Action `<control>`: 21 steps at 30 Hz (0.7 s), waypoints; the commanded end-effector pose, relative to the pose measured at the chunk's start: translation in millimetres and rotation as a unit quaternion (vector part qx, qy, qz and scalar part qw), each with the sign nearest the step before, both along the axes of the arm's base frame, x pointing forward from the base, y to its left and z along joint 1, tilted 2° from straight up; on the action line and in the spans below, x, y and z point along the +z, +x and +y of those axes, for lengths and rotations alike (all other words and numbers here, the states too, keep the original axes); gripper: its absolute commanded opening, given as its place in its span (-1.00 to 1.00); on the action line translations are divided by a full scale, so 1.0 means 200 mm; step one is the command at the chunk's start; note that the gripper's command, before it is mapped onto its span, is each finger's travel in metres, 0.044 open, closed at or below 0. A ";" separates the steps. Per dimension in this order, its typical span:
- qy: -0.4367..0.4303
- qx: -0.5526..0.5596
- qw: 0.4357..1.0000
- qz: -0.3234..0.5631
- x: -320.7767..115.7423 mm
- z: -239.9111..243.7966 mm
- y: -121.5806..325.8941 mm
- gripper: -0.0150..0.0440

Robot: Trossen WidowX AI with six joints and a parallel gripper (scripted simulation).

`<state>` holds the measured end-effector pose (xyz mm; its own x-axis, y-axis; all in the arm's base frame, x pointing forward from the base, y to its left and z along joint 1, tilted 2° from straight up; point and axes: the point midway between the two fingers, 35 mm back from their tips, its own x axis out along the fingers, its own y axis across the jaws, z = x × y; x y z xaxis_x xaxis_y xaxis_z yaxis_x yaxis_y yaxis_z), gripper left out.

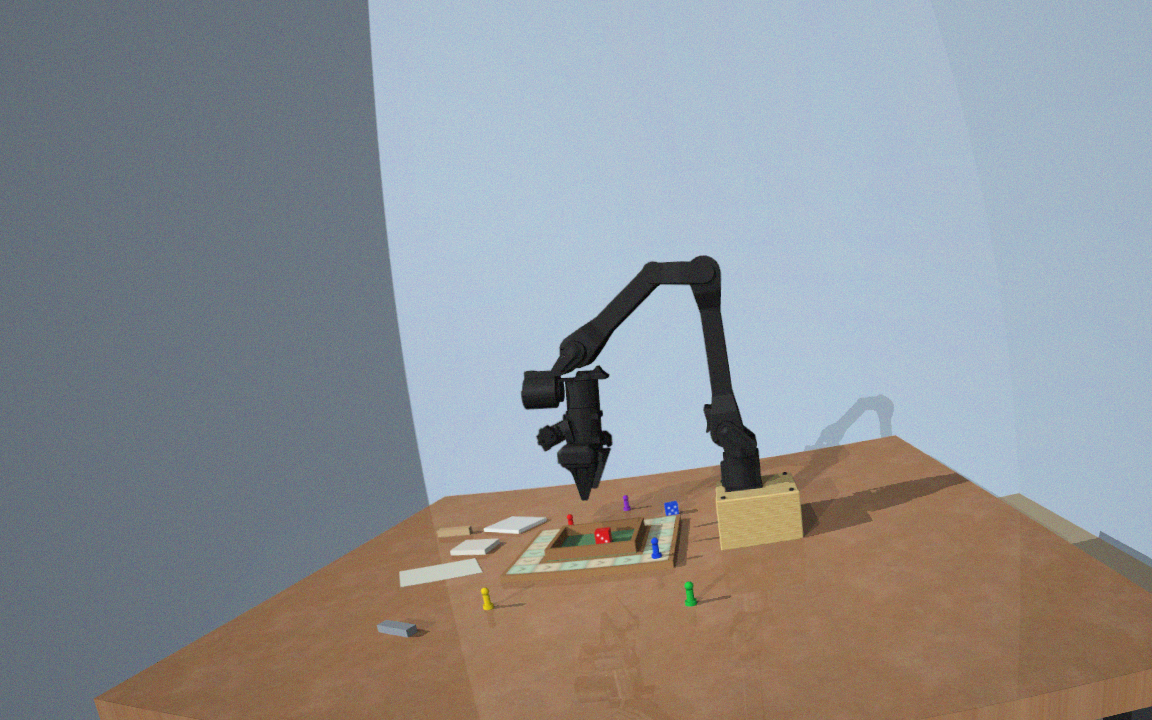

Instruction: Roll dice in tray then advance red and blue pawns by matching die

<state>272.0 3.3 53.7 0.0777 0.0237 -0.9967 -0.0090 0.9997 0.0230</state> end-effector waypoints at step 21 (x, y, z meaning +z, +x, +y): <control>-0.014 0.102 0.994 0.046 -0.20 -1.00 -0.58 0.44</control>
